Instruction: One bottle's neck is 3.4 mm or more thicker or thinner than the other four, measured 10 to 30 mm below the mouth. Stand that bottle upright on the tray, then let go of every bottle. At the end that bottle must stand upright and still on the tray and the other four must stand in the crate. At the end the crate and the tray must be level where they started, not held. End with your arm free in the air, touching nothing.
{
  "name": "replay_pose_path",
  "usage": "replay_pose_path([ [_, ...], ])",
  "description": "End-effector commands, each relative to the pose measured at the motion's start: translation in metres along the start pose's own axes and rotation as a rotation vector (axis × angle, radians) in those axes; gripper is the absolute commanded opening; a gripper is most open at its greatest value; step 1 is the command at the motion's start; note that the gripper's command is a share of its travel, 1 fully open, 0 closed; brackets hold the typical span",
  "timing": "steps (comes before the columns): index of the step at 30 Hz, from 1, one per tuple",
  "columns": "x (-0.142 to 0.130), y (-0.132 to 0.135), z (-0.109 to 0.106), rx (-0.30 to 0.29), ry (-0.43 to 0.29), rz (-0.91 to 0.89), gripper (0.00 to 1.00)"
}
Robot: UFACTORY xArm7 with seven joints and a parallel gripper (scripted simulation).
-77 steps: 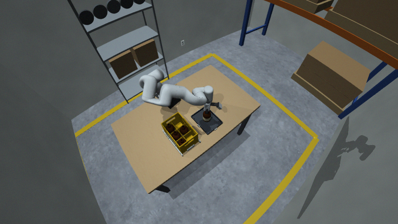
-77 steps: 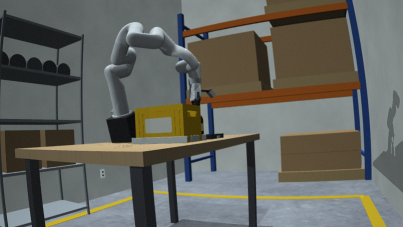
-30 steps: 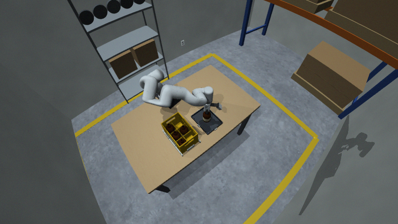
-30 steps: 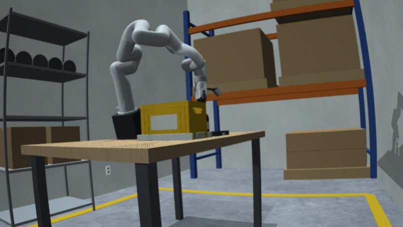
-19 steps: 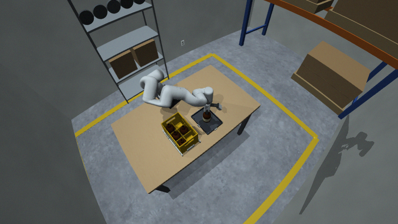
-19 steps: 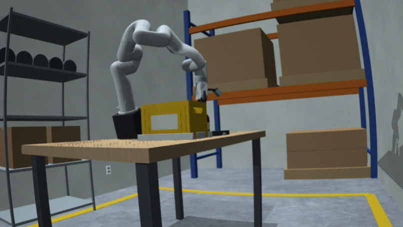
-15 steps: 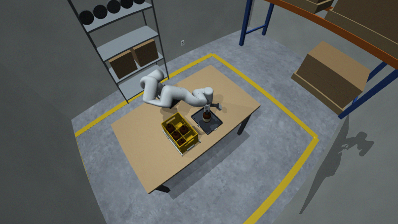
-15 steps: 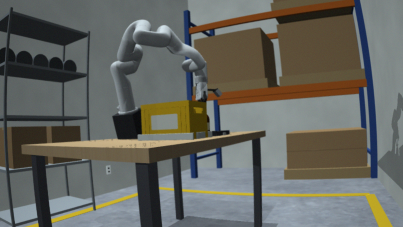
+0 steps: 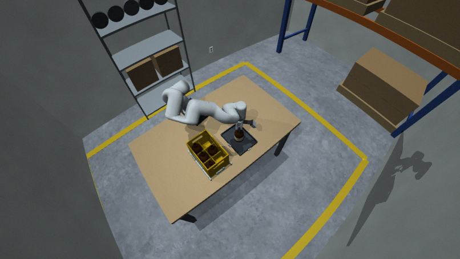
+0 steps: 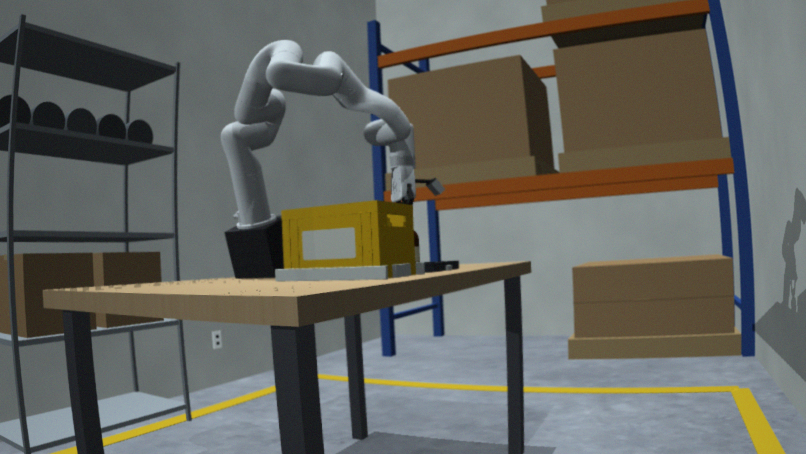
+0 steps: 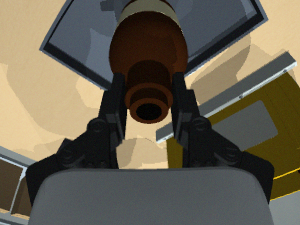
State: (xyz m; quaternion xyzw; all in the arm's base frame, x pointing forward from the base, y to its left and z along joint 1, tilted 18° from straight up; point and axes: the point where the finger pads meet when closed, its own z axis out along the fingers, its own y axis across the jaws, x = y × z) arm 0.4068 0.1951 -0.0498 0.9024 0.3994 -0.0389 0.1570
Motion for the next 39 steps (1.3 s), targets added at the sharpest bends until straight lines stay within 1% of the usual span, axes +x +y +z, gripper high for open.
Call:
replay_pose_path([
  [1,0.0017,-0.0001,-0.0013,-0.001,0.005,-0.001,0.00],
  [24,0.0017,-0.0001,-0.0009,-0.001,0.005,-0.001,0.00],
  [25,0.0017,-0.0001,-0.0009,-0.001,0.005,-0.001,1.00],
  [39,0.0017,-0.0001,-0.0009,-0.001,0.005,-0.001,1.00],
])
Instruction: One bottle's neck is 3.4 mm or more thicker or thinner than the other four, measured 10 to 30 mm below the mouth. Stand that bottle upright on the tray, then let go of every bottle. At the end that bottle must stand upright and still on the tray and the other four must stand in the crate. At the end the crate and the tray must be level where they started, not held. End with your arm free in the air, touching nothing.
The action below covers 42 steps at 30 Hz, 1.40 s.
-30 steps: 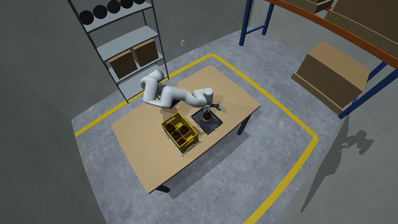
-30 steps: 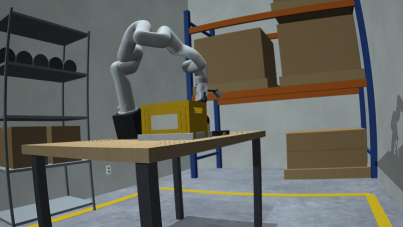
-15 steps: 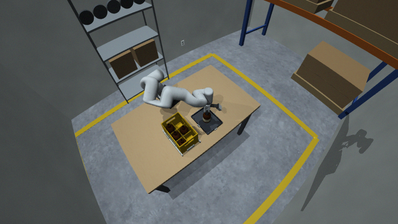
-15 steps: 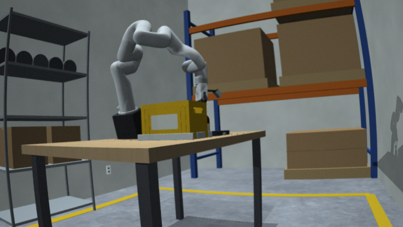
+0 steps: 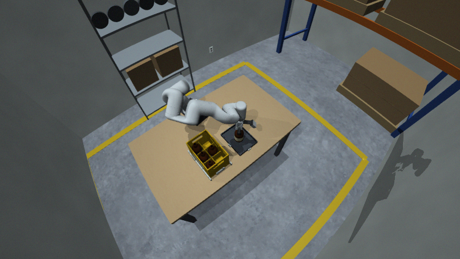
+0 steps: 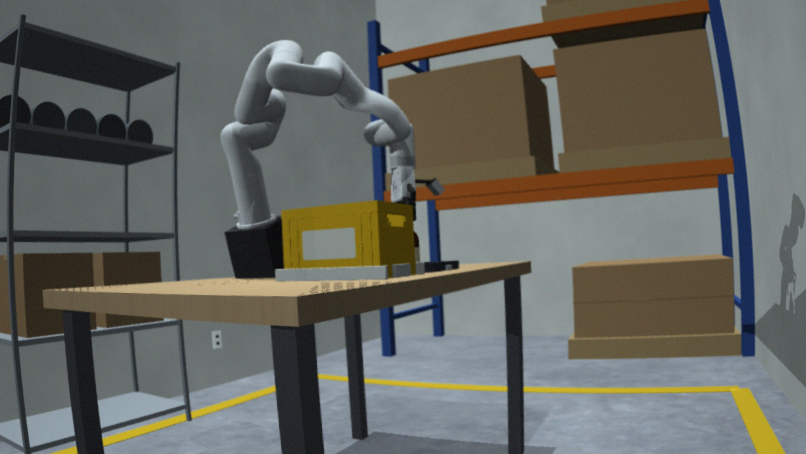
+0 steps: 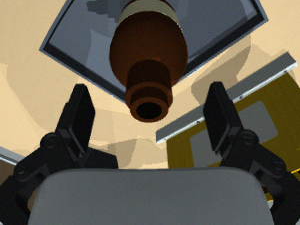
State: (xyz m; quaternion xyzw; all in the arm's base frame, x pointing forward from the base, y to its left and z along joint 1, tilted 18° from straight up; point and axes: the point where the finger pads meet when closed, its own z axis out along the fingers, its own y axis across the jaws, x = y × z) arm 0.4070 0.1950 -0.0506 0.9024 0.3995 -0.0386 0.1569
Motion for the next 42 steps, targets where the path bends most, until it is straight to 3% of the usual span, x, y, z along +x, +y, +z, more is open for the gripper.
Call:
replay_pose_path([
  [1,0.0015,-0.0001,-0.0018,-0.001,0.004,0.000,1.00],
  [42,0.0015,-0.0001,-0.0065,-0.001,0.004,0.000,1.00],
])
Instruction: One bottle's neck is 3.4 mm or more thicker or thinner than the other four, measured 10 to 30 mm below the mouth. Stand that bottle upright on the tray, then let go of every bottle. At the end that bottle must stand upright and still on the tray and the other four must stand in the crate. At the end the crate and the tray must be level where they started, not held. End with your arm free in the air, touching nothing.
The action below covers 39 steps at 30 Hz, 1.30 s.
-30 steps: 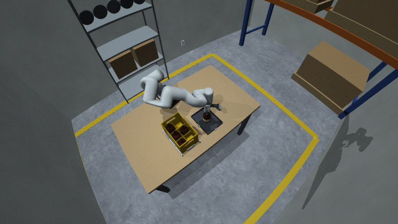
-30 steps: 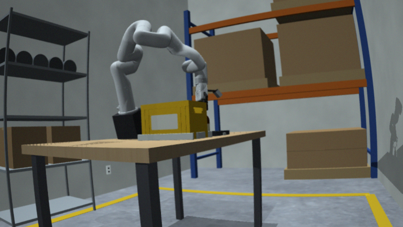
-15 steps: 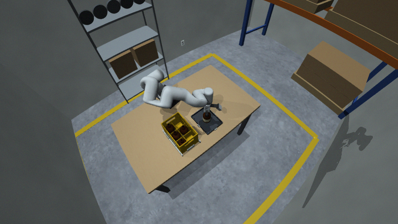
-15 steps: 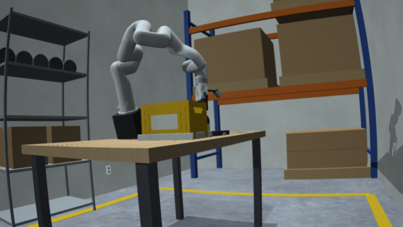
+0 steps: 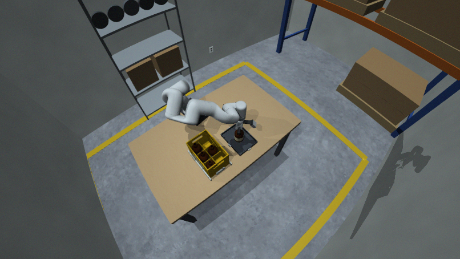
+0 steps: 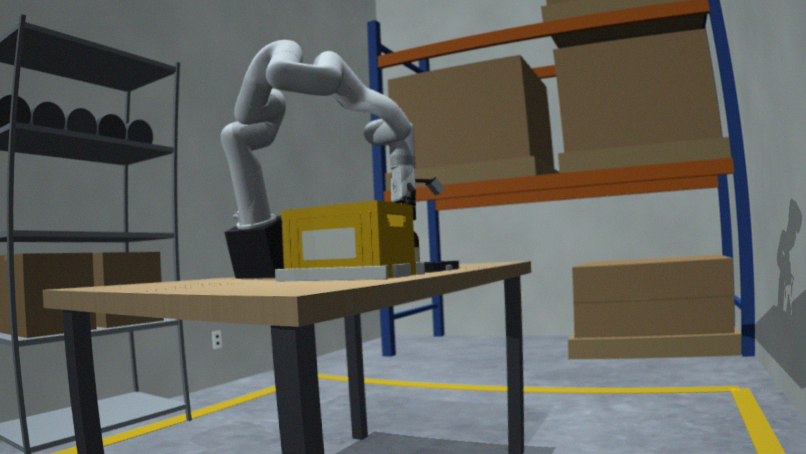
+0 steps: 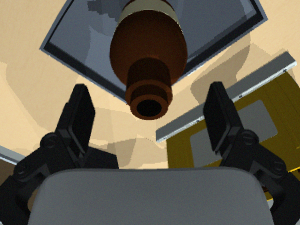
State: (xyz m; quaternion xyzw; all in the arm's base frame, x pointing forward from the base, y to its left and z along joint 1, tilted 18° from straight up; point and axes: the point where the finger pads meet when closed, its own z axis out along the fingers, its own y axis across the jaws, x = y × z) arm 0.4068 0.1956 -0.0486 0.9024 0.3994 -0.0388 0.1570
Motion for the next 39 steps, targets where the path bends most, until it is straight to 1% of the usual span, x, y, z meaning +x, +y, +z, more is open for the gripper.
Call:
replay_pose_path([
  [1,0.002,0.000,-0.006,-0.001,0.005,-0.001,1.00],
  [9,0.002,0.000,-0.019,-0.001,0.005,-0.001,1.00],
  [11,0.002,0.000,-0.019,-0.001,0.005,-0.001,1.00],
  [26,0.001,0.000,-0.059,-0.001,0.005,-0.001,1.00],
  [28,0.001,0.000,-0.059,-0.001,0.005,-0.001,1.00],
  [39,0.001,0.000,-0.079,-0.001,0.005,-0.001,1.00],
])
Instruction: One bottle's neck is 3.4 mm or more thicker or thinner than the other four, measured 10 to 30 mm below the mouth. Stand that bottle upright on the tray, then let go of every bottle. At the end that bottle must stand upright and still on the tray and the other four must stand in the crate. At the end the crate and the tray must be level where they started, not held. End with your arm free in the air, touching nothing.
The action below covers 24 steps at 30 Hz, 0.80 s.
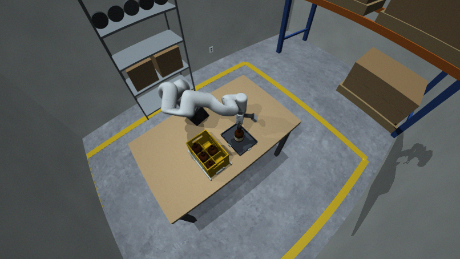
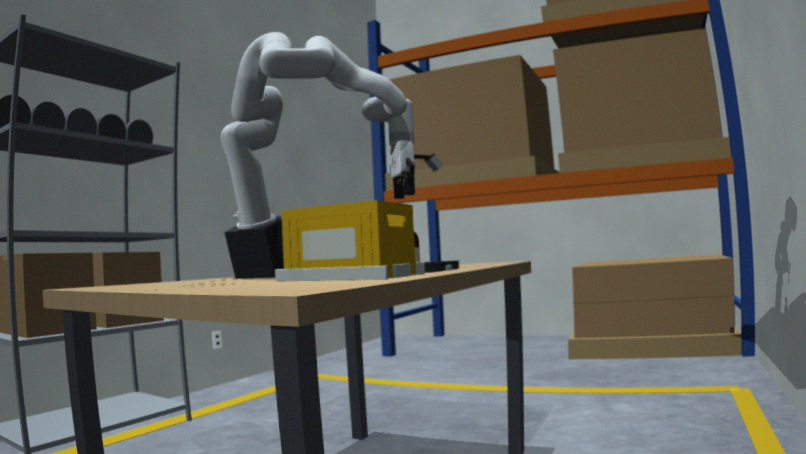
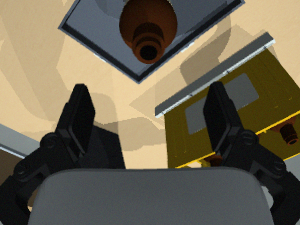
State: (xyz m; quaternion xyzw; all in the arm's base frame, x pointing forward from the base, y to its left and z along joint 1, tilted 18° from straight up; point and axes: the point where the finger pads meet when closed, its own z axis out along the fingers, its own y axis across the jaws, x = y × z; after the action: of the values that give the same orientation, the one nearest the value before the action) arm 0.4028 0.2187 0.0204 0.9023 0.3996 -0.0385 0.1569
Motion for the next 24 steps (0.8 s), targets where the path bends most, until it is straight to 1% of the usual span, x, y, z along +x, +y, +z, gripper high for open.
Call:
replay_pose_path([
  [1,0.0012,0.0000,-0.0078,-0.001,0.004,0.000,1.00],
  [15,0.0011,0.0000,-0.0127,-0.001,0.004,0.000,1.00],
  [16,0.0011,0.0000,-0.0127,-0.001,0.004,0.000,0.00],
  [24,0.0011,0.0000,-0.0127,-0.001,0.004,0.000,0.00],
])
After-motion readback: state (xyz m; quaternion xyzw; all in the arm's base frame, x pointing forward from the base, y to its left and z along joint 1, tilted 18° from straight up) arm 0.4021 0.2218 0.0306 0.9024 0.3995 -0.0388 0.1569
